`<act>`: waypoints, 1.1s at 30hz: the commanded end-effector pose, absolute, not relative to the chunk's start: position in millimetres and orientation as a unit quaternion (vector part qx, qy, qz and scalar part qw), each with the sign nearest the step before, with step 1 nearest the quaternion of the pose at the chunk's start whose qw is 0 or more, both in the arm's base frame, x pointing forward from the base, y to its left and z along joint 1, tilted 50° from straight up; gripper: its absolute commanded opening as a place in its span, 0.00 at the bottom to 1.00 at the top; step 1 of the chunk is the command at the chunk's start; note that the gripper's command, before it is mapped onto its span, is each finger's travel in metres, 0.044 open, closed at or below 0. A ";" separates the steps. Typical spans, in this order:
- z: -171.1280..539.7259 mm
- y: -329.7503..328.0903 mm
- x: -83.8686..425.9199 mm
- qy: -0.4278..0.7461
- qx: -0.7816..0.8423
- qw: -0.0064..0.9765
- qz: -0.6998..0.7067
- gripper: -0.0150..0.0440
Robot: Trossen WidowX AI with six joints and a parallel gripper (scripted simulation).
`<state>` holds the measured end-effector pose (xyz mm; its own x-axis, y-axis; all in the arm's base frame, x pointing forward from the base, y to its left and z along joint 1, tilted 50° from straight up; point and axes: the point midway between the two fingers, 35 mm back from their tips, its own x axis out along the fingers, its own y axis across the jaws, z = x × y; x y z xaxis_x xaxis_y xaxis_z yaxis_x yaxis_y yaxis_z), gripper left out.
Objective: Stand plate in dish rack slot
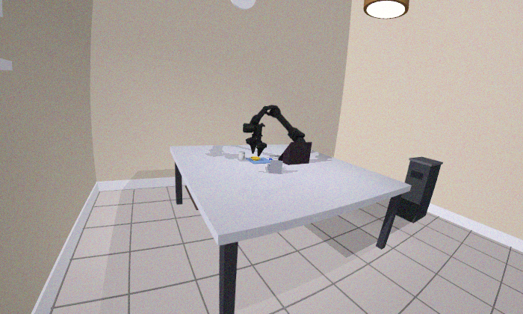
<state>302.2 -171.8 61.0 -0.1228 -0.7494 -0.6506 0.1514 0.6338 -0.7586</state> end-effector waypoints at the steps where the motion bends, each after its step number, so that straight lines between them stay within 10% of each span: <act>1: 55.8 -177.7 299.9 0.658 -0.230 0.619 -0.361 0.93; 33: 40.6 -197.0 294.7 0.657 -0.232 0.619 -0.364 0.83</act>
